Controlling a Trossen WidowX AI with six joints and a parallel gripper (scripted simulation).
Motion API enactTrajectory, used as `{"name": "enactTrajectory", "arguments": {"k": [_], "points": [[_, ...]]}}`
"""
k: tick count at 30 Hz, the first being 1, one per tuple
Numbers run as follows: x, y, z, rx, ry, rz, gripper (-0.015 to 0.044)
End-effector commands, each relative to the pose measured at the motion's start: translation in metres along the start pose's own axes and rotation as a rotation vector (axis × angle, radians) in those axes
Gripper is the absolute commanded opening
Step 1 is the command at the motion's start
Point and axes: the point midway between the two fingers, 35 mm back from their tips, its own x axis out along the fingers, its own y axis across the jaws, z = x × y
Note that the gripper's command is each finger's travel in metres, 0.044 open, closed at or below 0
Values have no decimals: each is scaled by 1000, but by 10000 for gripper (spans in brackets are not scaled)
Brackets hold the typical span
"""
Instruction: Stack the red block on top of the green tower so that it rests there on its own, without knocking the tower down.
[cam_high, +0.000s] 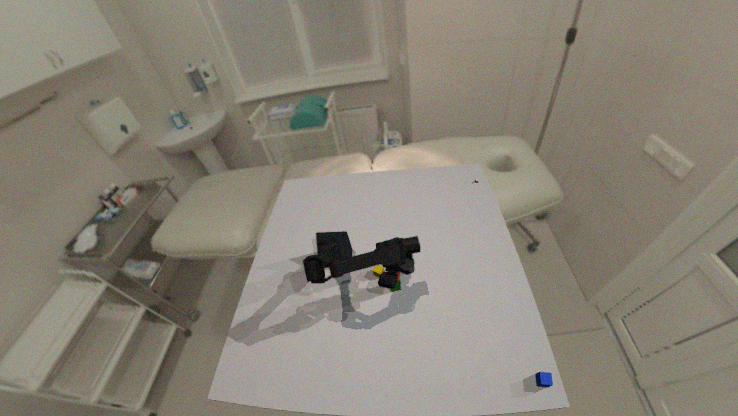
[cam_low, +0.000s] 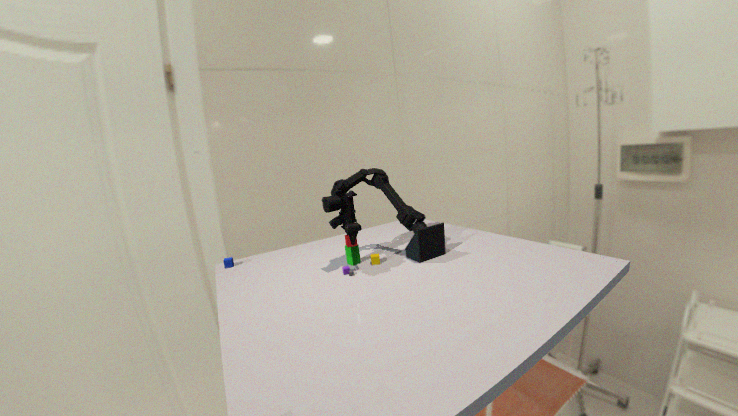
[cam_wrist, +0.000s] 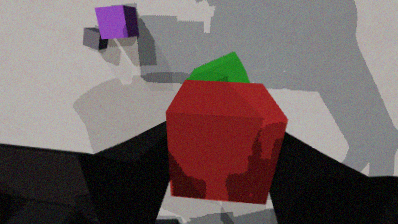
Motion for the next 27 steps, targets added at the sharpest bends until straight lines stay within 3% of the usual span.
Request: {"name": "enactTrajectory", "arguments": {"k": [1, 3, 20, 27], "points": [[0, -1, 1, -1, -4, -5, 0], [-1, -1, 1, -2, -4, -5, 0], [0, 0, 0, 0, 0, 0, 440], [0, 0, 0, 0, 0, 0, 440]]}}
